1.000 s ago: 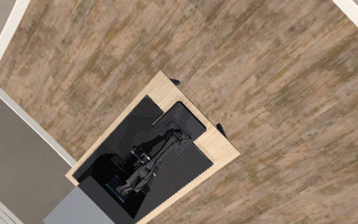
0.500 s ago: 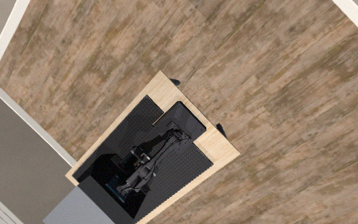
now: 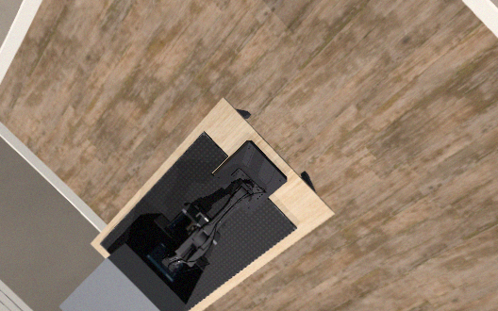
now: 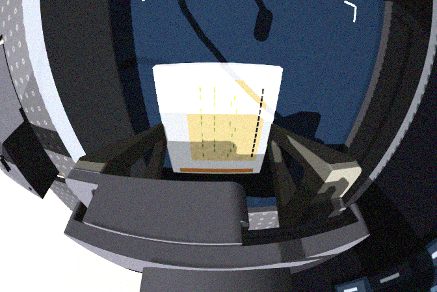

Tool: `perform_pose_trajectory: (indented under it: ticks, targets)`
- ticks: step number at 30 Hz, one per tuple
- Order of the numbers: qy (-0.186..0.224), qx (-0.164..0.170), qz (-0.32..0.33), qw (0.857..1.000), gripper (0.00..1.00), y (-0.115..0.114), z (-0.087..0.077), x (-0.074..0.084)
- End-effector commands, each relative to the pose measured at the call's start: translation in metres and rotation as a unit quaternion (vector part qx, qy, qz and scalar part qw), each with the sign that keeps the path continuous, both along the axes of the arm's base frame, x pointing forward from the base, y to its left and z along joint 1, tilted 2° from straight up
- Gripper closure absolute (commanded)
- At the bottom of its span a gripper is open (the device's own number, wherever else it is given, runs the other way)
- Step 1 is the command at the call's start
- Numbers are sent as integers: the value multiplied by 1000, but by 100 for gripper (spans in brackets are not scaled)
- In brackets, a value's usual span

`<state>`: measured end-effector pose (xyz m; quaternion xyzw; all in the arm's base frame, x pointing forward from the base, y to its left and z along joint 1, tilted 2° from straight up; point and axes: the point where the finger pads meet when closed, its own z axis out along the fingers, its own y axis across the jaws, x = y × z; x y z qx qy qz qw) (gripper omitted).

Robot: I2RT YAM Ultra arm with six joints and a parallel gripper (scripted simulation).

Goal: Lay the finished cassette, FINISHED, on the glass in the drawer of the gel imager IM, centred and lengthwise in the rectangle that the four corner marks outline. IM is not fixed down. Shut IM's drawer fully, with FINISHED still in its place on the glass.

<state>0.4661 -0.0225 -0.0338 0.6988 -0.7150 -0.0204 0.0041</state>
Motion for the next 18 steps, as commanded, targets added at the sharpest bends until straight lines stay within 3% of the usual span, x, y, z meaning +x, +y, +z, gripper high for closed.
perform_pose_trajectory:
  ticks: [1, 10, 11, 18]
  targets:
    - [-11, 1, -3, 1000, 100, 0, 8, 6]
    - [-7, 6, -2, 1000, 100, 6, 5, 7]
    - [-7, 6, -2, 1000, 9, 6, 5, 7]
    - [-7, 6, -2, 1000, 9, 6, 5, 7]
